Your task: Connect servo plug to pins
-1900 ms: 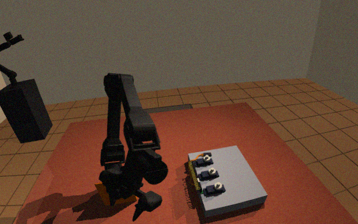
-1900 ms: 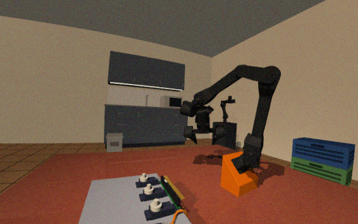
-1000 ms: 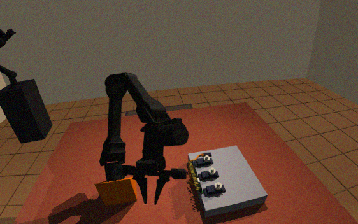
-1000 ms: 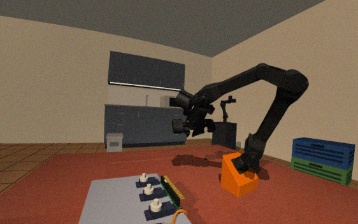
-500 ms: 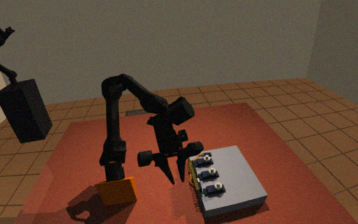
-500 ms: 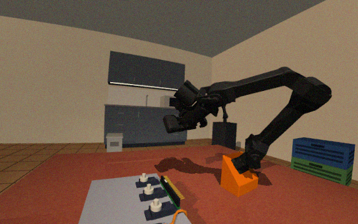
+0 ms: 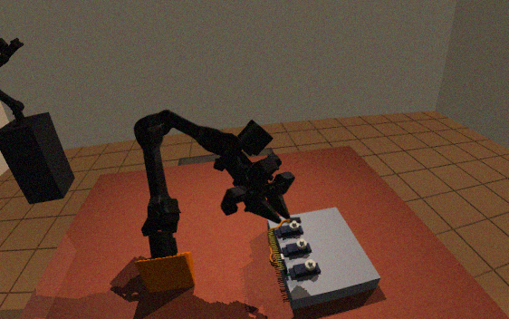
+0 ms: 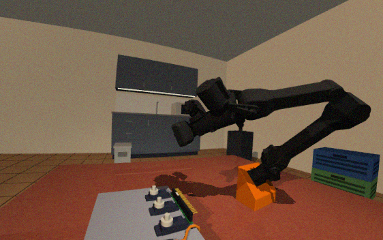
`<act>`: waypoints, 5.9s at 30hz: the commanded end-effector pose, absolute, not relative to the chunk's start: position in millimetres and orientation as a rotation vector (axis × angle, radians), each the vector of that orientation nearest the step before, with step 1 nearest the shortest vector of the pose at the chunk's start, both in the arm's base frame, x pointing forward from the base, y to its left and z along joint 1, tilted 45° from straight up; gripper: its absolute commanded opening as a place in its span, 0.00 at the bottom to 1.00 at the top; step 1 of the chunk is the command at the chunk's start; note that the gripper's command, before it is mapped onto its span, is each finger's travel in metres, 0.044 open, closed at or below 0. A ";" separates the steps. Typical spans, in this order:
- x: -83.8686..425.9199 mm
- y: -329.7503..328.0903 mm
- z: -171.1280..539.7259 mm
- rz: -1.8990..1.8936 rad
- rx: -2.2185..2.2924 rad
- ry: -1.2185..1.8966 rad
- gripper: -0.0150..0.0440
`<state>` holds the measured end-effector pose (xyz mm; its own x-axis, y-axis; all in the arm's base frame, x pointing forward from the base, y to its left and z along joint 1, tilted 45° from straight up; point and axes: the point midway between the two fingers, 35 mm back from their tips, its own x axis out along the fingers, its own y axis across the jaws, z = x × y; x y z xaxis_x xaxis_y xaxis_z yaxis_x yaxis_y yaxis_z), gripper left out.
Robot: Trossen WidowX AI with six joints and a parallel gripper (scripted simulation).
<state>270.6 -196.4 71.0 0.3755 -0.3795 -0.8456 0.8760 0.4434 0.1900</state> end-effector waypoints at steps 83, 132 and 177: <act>396.9 16.3 149.4 0.337 0.373 1.071 0.45; 396.3 47.6 66.5 0.419 0.821 1.507 0.40; 316.3 -63.9 44.5 0.441 0.741 1.490 0.25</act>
<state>333.4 -54.1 55.2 0.0657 0.6869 -0.7238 0.1930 0.7029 0.6846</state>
